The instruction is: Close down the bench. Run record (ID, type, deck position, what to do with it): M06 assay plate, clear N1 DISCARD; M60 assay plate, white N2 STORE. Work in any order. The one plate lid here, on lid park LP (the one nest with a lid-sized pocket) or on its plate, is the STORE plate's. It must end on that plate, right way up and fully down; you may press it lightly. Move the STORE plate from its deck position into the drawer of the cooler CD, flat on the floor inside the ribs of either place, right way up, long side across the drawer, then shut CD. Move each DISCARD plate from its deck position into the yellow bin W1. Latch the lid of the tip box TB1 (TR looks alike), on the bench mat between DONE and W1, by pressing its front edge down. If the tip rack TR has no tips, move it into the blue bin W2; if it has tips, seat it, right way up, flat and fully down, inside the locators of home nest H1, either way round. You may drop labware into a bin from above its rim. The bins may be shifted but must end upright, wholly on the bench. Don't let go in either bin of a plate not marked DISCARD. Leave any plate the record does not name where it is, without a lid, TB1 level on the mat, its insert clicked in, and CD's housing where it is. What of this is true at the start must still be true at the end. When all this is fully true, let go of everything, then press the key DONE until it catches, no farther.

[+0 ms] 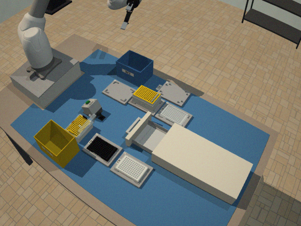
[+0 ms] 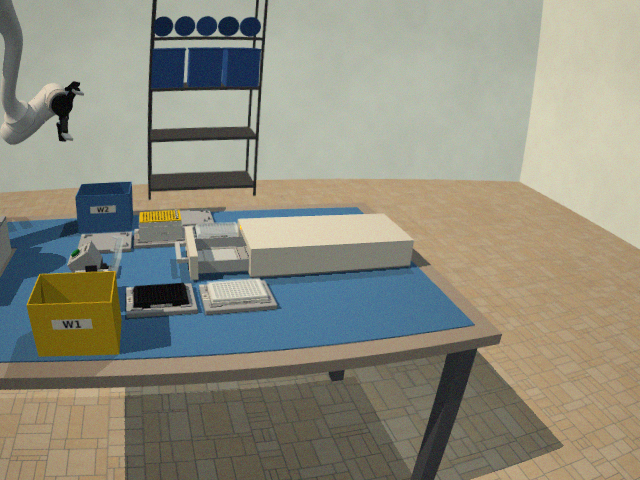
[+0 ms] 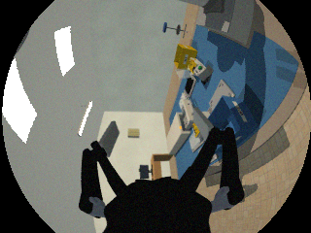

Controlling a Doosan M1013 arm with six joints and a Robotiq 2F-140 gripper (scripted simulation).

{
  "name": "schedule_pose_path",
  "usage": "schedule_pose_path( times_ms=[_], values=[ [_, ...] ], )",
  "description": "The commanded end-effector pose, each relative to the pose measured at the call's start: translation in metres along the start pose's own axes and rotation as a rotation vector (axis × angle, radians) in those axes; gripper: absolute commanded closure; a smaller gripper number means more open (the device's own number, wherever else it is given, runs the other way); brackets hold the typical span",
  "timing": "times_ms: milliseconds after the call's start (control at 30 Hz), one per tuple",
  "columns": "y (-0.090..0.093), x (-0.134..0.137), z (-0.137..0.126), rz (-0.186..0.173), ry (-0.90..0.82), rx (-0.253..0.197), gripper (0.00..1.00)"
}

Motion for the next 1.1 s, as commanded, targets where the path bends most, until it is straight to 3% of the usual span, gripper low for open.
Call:
schedule_pose_path(
  times_ms=[0,533,567,767,833,1033,1067],
  values=[
    [0.000,0.000,0.000,0.000,0.000,0.000,0.00],
    [0.000,0.000,0.000,0.000,0.000,0.000,0.00],
    [0.005,0.000,-0.002,-0.020,0.026,0.006,1.00],
    [0.033,0.001,-0.011,-0.125,0.163,0.045,1.00],
    [0.043,0.002,-0.014,-0.133,0.173,0.048,1.00],
    [0.072,0.005,-0.022,-0.231,0.317,0.102,1.00],
    [0.072,0.005,-0.022,-0.231,0.317,0.102,1.00]
  ],
)
Point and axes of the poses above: the point where the finger pads meet when closed, its own y axis out along the fingers, its own x axis across the jaws, z = x × y, the point moved 3 cm from there along -y, back along the fingers, and after that the axes turned 11 degrees about -y, right-handed, at the moved point
